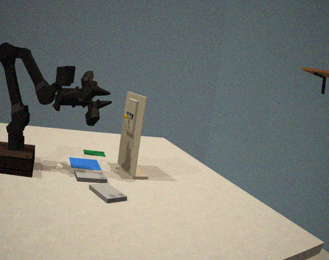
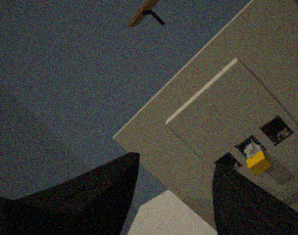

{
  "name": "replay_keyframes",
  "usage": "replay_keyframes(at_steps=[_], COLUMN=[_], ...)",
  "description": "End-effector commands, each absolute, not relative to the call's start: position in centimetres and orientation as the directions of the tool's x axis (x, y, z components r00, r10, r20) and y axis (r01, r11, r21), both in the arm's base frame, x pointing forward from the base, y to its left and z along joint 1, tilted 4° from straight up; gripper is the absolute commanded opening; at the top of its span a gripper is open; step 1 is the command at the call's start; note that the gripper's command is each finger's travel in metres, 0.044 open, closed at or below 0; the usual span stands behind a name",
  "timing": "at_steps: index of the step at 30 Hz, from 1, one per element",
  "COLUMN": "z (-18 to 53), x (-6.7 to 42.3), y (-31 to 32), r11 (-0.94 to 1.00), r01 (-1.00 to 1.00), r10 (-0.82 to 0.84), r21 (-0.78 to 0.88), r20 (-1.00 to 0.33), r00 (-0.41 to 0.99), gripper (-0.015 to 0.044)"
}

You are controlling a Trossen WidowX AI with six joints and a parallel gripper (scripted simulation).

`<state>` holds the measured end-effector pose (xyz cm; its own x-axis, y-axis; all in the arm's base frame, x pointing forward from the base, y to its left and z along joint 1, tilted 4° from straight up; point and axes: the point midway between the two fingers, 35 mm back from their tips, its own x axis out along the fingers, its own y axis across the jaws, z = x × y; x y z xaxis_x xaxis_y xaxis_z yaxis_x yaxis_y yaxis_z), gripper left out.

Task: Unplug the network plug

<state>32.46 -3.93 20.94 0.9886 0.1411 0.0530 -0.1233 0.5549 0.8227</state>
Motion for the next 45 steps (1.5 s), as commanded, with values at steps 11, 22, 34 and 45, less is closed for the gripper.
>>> replay_keyframes(at_steps=[11, 22, 34, 45], z=[16.3, 14.8, 15.1, 15.1], x=[29.6, 28.1, 32.2, 34.5], y=[-4.7, -4.6, -4.9, -4.8], r11=[0.125, -0.059, -0.058, -0.06], r01=[-0.065, -0.018, -0.021, -0.024], r10=[0.208, 0.233, 0.232, 0.233], r21=[0.99, 0.998, 0.998, 0.998], r20=[0.037, 0.031, 0.034, 0.038], r00=[0.977, 0.972, 0.972, 0.972], gripper=[0.0156, 0.0156, 0.0156, 0.0156])
